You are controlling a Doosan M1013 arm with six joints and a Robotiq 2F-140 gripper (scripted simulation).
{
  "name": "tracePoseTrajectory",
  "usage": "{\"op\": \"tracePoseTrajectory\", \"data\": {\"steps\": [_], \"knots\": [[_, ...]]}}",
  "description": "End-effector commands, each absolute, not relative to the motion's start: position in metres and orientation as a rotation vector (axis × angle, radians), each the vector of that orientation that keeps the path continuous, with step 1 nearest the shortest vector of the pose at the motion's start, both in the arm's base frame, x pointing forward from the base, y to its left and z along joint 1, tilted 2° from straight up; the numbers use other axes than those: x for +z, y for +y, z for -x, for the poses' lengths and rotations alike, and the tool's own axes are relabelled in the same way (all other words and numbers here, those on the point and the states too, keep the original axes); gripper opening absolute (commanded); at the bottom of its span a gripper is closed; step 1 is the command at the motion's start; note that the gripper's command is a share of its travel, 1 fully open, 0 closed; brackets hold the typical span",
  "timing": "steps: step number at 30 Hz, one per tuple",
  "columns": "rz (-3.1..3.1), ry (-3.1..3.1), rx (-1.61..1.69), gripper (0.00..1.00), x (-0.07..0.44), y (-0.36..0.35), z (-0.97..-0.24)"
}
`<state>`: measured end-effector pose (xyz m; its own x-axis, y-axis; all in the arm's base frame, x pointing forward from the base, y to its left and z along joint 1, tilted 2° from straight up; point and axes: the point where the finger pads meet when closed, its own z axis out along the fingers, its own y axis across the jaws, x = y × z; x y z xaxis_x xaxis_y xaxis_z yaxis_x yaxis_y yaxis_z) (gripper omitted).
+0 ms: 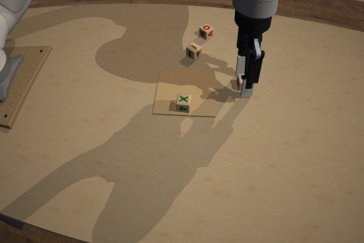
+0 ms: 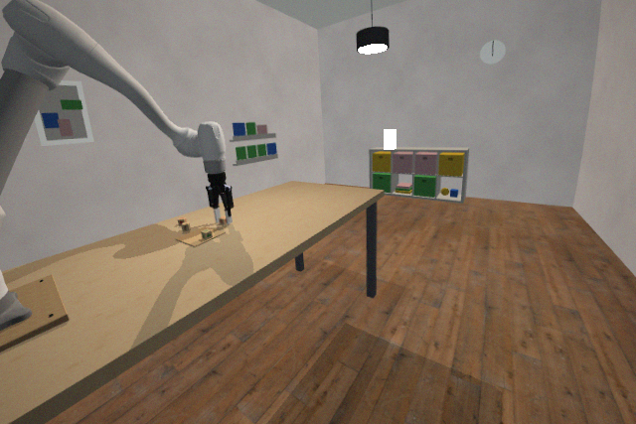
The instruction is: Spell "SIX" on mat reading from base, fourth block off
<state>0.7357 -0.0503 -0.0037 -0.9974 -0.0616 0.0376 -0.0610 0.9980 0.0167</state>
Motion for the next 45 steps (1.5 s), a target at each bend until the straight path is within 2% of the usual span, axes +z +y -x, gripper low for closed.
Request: {"op": "tracePoseTrajectory", "data": {"steps": [1,7,8,24,25,45], "knots": [[-0.086,-3.102,-0.027,0.4,-0.0054,-0.0485,-0.7352],[-0.086,-3.102,-0.027,0.4,-0.0054,-0.0485,-0.7352],[-0.086,-3.102,-0.027,0.28,-0.0054,-0.0485,-0.7352],[-0.086,-3.102,-0.027,0.28,-0.0054,-0.0485,-0.7352],[-0.086,-3.102,-0.027,0.16,-0.0054,-0.0485,-0.7352],[-0.086,-3.102,-0.027,0.16,-0.0054,-0.0485,-0.7352]]}}
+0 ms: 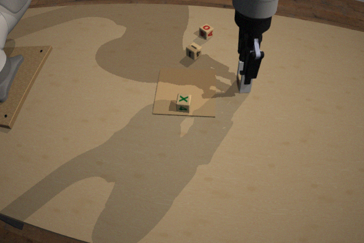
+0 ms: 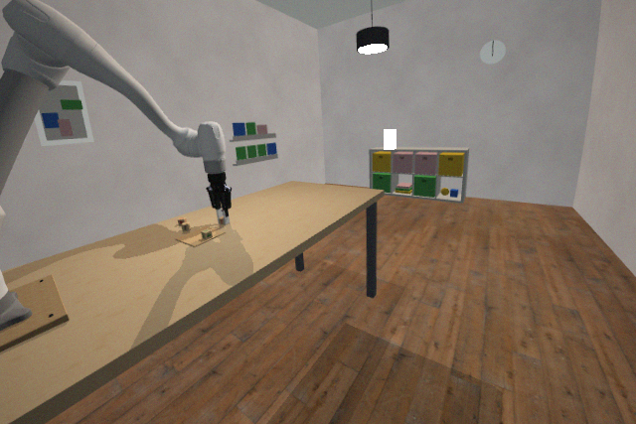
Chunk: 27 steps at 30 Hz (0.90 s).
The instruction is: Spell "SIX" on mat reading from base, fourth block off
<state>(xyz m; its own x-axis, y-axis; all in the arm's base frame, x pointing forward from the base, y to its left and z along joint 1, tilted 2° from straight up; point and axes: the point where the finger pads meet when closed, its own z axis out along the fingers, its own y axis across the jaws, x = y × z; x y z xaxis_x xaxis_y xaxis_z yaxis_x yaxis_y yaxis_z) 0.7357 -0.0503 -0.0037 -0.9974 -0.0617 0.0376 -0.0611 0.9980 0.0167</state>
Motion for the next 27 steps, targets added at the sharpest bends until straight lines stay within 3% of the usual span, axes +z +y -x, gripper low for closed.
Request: {"op": "tracePoseTrajectory", "data": {"steps": [1,17,27], "knots": [[-0.086,-3.102,-0.027,0.16,-0.005,-0.048,-0.735],[-0.086,-3.102,-0.027,0.16,-0.002,-0.049,-0.735],[-0.086,-3.102,-0.027,0.16,0.05,-0.049,-0.737]]}}
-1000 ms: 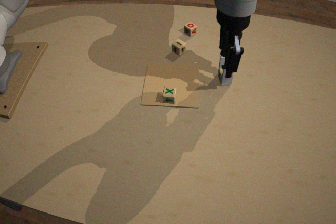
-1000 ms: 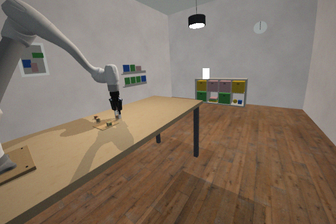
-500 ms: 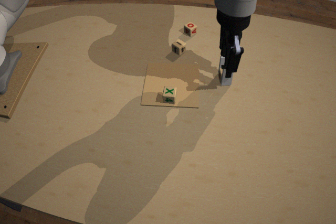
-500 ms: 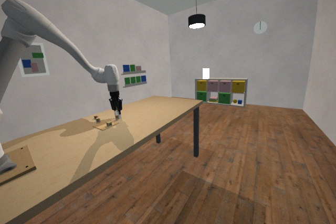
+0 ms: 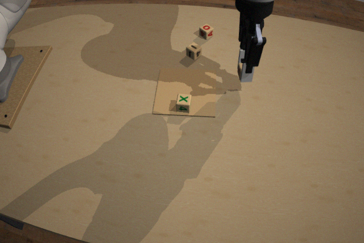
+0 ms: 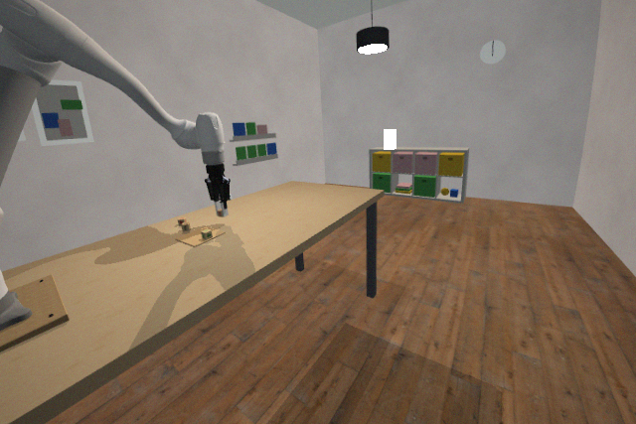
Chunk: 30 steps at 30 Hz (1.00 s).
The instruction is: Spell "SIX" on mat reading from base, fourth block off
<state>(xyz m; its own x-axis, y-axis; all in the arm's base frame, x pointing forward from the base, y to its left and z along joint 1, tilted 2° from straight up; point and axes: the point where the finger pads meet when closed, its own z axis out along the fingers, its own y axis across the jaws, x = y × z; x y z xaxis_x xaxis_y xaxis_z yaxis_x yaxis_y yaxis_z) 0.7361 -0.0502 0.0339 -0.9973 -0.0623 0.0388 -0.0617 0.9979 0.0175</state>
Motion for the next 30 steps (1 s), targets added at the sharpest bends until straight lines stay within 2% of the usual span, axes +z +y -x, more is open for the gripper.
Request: {"op": "tracePoseTrajectory", "data": {"steps": [1,9,22,30], "knots": [[-0.086,-3.102,-0.027,0.16,0.05,-0.049,-0.737],[-0.086,-3.102,-0.027,0.16,0.093,-0.05,-0.739],[-0.096,-3.101,-0.027,0.16,0.095,-0.05,-0.738],[-0.523,-3.061,-0.035,0.16,0.098,-0.043,-0.713]]}}
